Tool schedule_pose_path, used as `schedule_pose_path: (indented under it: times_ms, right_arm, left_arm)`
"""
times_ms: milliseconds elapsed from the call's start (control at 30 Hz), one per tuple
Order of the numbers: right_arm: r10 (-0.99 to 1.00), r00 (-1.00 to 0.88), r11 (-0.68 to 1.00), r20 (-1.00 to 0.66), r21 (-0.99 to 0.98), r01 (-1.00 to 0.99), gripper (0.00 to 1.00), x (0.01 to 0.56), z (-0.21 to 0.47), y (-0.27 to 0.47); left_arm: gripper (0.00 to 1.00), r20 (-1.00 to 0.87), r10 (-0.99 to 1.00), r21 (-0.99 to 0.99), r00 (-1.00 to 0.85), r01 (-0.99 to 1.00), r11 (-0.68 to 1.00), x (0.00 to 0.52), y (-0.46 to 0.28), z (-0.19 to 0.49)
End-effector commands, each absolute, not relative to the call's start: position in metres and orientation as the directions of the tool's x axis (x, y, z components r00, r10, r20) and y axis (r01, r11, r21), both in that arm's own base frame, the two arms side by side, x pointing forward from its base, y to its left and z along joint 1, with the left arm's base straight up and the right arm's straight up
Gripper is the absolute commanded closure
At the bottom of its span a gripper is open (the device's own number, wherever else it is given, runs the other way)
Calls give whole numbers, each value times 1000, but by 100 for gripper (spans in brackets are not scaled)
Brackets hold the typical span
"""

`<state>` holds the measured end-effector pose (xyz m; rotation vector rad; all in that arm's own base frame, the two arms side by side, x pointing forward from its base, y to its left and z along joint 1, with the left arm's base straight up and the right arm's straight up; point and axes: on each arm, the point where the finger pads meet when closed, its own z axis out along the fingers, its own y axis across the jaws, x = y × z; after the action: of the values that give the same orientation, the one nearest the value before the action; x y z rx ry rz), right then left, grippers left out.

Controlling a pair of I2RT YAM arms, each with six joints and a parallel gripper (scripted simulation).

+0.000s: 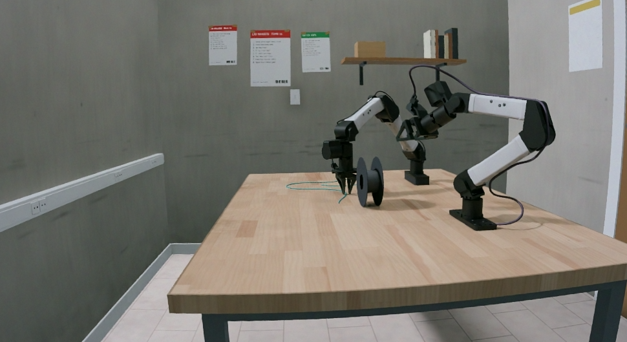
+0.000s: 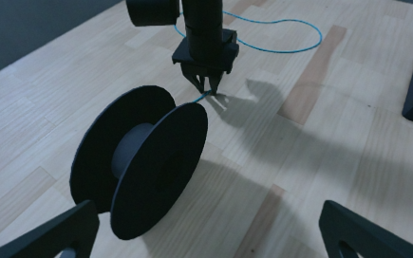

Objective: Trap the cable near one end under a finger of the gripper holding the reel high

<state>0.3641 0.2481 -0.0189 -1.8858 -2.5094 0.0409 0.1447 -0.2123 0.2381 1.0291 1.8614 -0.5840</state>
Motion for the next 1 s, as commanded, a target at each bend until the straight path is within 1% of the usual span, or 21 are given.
schedule_pose_path:
  times_ms: [0, 400, 467, 533, 667, 967]
  right_arm:
    - [962, -272, 272, -5, -13, 962, 74, 365, -29, 253]
    - [963, -270, 270, -2, -6, 963, 74, 370, -30, 265]
    - [962, -271, 271, 7, 21, 962, 74, 372, -21, 264]
    - [962, -273, 273, 4, 11, 962, 89, 370, -24, 261]
    - [962, -273, 273, 2, 8, 962, 100, 369, -25, 259]
    - [961, -278, 278, 2, 9, 961, 100, 368, -25, 257]
  left_arm:
    - [0, -887, 400, 23, -231, 843, 538, 150, -216, 243]
    - [0, -880, 411, 24, -237, 843, 537, 159, -216, 235]
    - [0, -882, 409, 24, -235, 843, 537, 161, -217, 236]
    - [0, -881, 410, 24, -236, 843, 537, 162, -216, 234]
    - [0, -881, 410, 25, -236, 843, 537, 166, -216, 233]
    - [0, -880, 413, 25, -236, 844, 536, 172, -216, 230]
